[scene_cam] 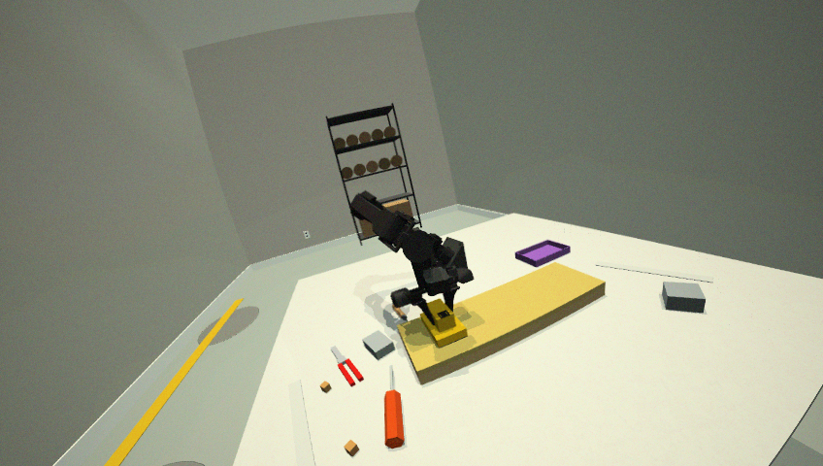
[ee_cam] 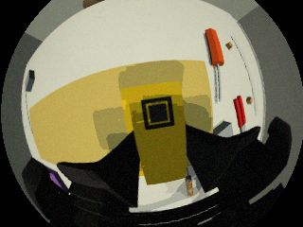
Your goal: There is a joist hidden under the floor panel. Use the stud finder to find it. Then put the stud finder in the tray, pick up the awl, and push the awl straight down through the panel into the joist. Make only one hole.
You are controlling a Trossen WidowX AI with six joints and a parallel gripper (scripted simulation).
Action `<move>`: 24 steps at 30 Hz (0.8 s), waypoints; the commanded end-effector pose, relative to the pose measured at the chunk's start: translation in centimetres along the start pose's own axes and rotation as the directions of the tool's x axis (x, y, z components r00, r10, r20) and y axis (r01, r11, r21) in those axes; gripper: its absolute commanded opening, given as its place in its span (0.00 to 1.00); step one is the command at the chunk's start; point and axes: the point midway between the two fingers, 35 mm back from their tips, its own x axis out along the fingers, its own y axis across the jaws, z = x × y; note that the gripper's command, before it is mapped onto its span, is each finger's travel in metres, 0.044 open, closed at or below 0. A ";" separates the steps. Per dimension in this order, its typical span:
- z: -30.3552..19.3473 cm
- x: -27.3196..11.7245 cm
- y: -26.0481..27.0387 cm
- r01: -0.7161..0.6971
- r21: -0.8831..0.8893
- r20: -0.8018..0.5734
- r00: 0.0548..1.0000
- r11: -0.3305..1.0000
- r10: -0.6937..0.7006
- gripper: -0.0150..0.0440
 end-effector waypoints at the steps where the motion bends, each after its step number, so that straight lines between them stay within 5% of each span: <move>1: 0.0 0.0 -1.7 0.009 0.004 -0.003 1.000 1.000 -0.009 0.25; 24: 0.4 -1.0 -3.2 0.004 0.007 -0.001 1.000 1.000 -0.004 0.25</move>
